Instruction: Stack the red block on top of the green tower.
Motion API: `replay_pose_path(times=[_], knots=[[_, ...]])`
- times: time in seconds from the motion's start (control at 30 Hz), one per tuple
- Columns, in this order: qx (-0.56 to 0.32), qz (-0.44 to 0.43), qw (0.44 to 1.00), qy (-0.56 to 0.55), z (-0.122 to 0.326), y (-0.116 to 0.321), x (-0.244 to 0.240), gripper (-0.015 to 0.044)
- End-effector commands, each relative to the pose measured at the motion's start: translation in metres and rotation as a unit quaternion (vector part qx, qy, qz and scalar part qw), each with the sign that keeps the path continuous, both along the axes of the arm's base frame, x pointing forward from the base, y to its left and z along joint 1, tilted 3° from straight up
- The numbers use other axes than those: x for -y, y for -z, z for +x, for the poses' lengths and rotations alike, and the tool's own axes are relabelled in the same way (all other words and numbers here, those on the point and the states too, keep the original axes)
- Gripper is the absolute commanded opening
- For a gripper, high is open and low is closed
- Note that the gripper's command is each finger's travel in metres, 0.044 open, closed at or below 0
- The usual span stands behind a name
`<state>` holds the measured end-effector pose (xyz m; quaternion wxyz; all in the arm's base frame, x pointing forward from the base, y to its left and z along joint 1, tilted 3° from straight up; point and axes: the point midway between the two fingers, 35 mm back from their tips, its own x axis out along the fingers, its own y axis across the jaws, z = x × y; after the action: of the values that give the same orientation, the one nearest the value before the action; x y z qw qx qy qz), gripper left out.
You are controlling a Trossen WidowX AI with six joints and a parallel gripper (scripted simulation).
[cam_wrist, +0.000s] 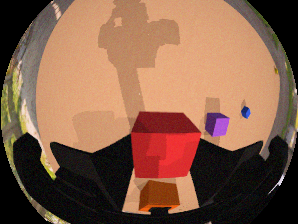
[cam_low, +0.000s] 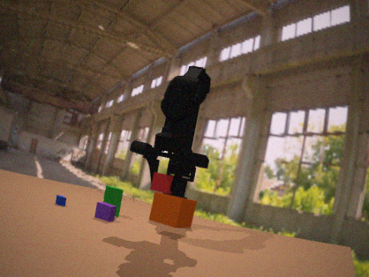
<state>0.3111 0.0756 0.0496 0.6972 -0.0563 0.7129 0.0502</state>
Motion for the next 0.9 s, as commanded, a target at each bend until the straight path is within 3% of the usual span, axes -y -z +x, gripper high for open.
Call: replay_pose_path(times=[0.0, 0.2, 0.87], knots=[[-0.001, -0.001, 1.000, 0.000, 0.000, -0.001, 0.000, 0.0000], [-0.002, -0.002, 1.000, -0.001, -0.001, -0.004, 0.008, 0.0000], [-0.001, -0.008, 1.000, 0.002, -0.034, -0.010, 0.113, 0.0000]])
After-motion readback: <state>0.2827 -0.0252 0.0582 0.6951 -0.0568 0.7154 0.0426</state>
